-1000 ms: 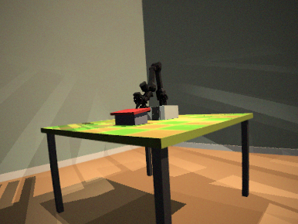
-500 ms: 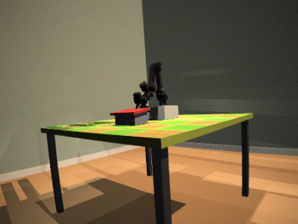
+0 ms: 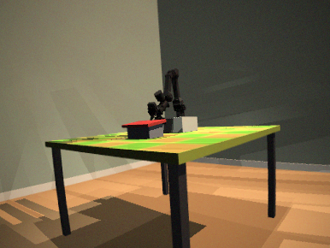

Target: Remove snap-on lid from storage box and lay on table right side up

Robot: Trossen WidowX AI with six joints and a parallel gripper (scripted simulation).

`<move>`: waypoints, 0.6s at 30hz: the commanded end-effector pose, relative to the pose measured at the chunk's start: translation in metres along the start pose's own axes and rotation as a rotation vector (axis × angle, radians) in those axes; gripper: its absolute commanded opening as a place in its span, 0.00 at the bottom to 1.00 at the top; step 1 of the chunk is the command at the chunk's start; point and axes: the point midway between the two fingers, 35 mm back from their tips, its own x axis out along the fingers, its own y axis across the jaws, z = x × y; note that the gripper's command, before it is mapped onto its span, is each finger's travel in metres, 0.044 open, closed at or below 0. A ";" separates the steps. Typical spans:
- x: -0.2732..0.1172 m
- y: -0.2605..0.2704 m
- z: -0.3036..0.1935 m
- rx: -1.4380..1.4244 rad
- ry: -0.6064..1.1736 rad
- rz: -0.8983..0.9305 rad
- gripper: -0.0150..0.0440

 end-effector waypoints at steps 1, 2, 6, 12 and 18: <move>0.001 0.001 0.000 -0.002 0.002 -0.001 0.25; 0.001 0.001 0.000 -0.002 0.002 -0.001 0.25; -0.002 0.003 0.000 -0.004 0.005 -0.002 0.25; -0.007 0.009 0.000 -0.004 0.005 -0.002 0.25; -0.011 0.016 0.000 -0.004 0.005 -0.002 0.25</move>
